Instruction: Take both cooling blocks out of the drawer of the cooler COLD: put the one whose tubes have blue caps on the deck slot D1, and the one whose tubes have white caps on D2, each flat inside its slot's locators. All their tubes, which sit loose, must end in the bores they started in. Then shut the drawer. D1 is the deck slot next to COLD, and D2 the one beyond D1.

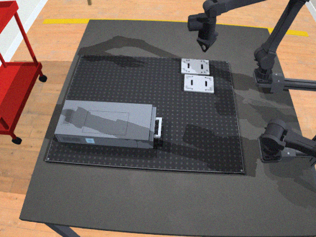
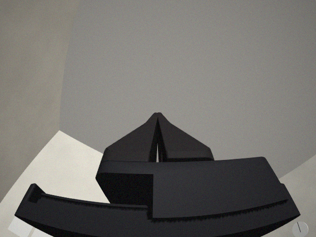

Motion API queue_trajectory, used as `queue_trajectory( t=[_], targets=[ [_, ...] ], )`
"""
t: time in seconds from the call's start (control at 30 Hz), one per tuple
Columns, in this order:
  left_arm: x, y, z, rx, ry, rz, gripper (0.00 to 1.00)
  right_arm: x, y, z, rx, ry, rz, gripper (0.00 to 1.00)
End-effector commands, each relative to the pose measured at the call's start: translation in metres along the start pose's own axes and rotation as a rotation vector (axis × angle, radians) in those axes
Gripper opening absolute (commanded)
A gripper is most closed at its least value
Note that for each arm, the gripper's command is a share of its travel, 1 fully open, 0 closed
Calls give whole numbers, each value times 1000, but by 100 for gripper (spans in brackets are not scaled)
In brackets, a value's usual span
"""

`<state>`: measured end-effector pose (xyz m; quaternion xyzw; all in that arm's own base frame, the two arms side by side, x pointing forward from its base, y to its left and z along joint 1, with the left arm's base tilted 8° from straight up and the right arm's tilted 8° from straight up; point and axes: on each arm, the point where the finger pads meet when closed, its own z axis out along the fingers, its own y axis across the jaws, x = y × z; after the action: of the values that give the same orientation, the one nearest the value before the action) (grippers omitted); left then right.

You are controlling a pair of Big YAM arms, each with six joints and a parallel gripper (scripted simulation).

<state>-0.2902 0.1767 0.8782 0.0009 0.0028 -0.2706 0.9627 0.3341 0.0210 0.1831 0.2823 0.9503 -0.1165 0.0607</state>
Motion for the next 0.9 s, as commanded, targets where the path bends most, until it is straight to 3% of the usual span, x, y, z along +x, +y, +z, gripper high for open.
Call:
queue_trajectory(
  t=[0.0, 0.4, 0.6, 0.87],
  targets=[
    [23, -2, 8, 1, 34, 8, 0, 17, -6, -27, -62, -20, -220, 28],
    [23, -2, 8, 1, 34, 8, 0, 47, -20, -48, -119, -12, -480, 28],
    [23, -2, 8, 1, 34, 8, 0, 37, -23, -57, -176, -59, -595, 28],
    [23, -2, 8, 1, 34, 8, 0, 27, -16, -63, -164, -35, -601, 28]
  ],
)
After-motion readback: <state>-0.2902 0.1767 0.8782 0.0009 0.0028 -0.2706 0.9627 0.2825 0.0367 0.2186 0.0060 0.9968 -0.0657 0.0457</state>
